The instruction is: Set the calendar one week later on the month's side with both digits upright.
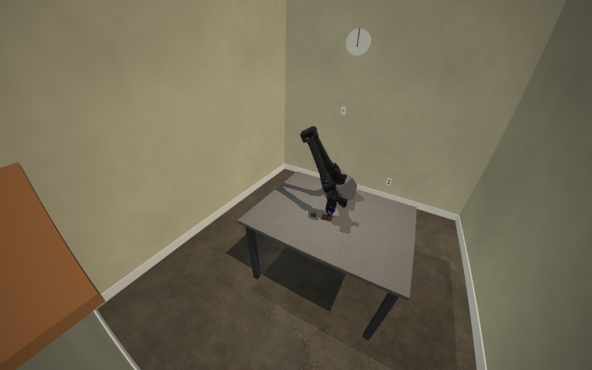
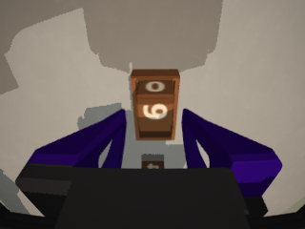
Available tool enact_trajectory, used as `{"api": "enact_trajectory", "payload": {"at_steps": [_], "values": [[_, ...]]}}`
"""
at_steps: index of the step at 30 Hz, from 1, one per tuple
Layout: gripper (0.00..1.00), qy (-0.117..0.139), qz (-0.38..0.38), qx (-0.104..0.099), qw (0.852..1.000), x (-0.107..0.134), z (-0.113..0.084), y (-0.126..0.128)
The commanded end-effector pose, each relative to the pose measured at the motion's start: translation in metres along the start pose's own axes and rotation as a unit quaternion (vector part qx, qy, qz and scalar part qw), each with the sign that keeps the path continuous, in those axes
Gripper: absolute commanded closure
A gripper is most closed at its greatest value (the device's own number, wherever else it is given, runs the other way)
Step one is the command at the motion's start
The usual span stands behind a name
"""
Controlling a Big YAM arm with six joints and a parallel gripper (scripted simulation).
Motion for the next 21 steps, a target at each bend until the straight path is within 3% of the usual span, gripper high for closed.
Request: {"api": "enact_trajectory", "payload": {"at_steps": [1,21], "values": [[0.54,-0.002,0.005,0.009,1.000,0.000,0.002,-0.014],[0.54,-0.003,-0.007,0.000,1.000,-0.003,0.027,0.001]]}}
Point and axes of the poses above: the point where the finger pads meet when closed, its own z axis out along the fingers, its own y axis across the jaws, x = y × z, the point moved 1 cm from there along -z, back along the fingers, and after that the axes turned 12 degrees about z, right-handed, at the moved point
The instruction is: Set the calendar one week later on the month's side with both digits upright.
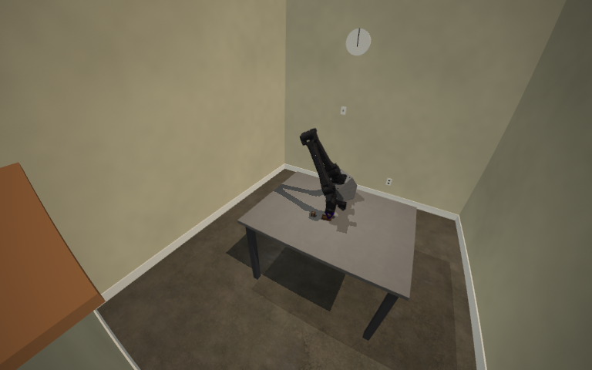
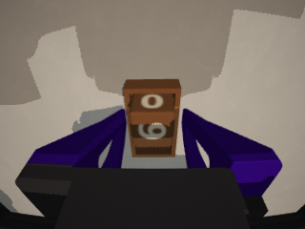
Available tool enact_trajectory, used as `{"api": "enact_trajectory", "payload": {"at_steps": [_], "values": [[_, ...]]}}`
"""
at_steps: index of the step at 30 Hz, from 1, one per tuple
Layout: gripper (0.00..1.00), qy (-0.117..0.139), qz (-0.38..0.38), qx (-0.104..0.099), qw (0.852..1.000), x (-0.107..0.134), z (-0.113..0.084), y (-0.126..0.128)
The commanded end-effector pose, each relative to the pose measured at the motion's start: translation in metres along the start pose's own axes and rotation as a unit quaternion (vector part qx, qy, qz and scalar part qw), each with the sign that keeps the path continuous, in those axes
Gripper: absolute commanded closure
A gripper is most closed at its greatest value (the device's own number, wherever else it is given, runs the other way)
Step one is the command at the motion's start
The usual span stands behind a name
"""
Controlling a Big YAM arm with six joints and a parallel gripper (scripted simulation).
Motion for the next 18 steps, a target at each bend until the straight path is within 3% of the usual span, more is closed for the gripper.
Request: {"api": "enact_trajectory", "payload": {"at_steps": [1,18], "values": [[0.54,-0.002,-0.009,-0.001,1.000,-0.0012,0.0035,0.0031],[0.54,-0.002,-0.007,0.001,1.000,-0.0005,0.0019,0.0019]]}}
Point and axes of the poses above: the point where the finger pads meet when closed, its own z axis out along the fingers, its own y axis across the jaws, x = y × z, the point moved 1 cm from there along -z, back along the fingers, and after that the axes turned 12 degrees about z, right-handed, at the moved point
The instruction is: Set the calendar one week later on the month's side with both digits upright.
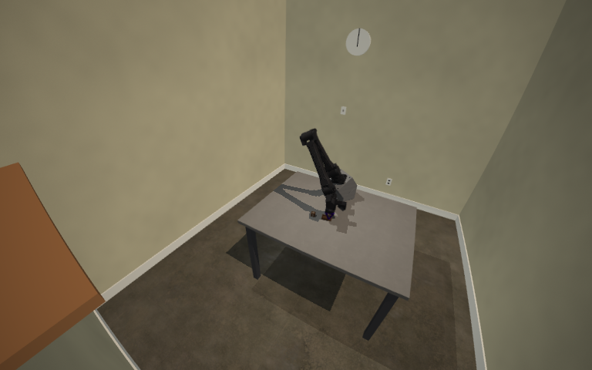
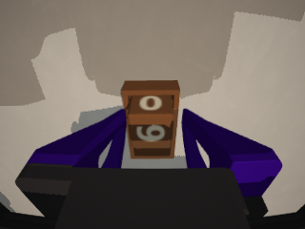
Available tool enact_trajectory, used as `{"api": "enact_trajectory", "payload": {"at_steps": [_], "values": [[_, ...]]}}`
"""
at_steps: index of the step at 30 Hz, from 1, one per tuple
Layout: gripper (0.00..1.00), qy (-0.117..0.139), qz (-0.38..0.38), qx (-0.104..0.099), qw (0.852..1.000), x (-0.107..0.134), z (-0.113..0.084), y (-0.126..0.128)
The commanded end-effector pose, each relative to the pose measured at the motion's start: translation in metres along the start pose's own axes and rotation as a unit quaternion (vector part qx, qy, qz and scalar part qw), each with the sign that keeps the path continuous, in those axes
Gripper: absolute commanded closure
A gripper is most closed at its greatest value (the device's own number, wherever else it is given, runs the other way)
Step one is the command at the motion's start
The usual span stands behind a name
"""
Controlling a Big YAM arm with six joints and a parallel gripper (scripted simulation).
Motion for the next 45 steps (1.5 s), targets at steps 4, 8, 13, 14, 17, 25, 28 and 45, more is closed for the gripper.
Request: {"api": "enact_trajectory", "payload": {"at_steps": [4,8,13,14,17,25,28,45], "values": [[0.54,-0.002,-0.005,0.000,1.000,0.0000,0.0001,0.0027],[0.54,-0.002,-0.005,0.000,1.000,0.0000,0.0001,0.0027],[0.54,-0.002,-0.005,0.000,1.000,0.0000,0.0001,0.0027],[0.54,-0.002,-0.005,0.000,1.000,0.0000,0.0001,0.0027],[0.54,-0.002,-0.005,0.000,1.000,0.0000,0.0001,0.0027],[0.74,-0.002,-0.004,0.000,1.000,0.0000,0.0001,0.0028],[0.74,-0.002,-0.004,0.000,1.000,0.0000,0.0001,0.0028],[0.74,-0.002,-0.004,0.000,1.000,0.0000,0.0001,0.0028]]}}
Point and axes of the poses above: the point where the finger pads meet when closed, its own z axis out along the fingers, its own y axis across the jaws, x = y × z, the point moved 1 cm from there along -z, back along the fingers, and after that the axes turned 12 degrees about z, right-handed, at the moved point
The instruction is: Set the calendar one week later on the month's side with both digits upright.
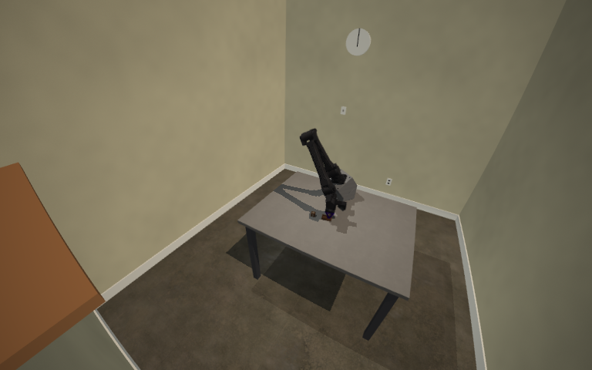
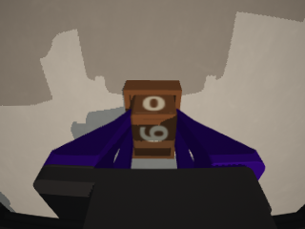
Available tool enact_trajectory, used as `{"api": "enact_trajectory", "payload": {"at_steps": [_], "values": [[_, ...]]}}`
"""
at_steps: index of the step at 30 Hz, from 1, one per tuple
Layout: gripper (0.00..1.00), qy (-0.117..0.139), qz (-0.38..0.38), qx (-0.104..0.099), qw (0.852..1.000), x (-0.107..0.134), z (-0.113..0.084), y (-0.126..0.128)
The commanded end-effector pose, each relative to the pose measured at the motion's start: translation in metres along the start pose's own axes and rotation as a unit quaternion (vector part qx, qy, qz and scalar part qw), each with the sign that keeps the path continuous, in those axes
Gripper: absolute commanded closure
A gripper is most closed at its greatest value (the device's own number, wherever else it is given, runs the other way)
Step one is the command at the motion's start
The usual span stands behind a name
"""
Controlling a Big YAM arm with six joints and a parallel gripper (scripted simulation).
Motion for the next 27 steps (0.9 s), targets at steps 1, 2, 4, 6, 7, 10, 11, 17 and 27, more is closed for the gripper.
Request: {"api": "enact_trajectory", "payload": {"at_steps": [1,2,4,6,7,10,11,17,27], "values": [[0.74,-0.002,-0.004,0.000,1.000,0.0000,0.0001,0.0027],[0.74,-0.002,-0.004,0.000,1.000,0.0000,0.0001,0.0027],[0.74,-0.002,-0.004,0.000,1.000,0.0000,0.0001,0.0027],[0.74,-0.002,-0.004,0.000,1.000,0.0000,0.0001,0.0027],[0.74,-0.002,-0.004,0.000,1.000,0.0000,0.0001,0.0027],[0.74,-0.002,-0.004,0.000,1.000,0.0000,0.0001,0.0027],[0.74,-0.002,-0.004,0.000,1.000,0.0000,0.0001,0.0027],[0.74,-0.002,-0.004,0.000,1.000,0.0000,-0.0003,0.0026],[0.74,-0.003,-0.004,0.001,1.000,-0.0003,-0.0040,0.0022]]}}
Point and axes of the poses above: the point where the finger pads meet when closed, its own z axis out along the fingers, its own y axis across the jaws, x = y × z, the point moved 1 cm from there along -z, back along the fingers, and after that the axes turned 12 degrees about z, right-handed, at the moved point
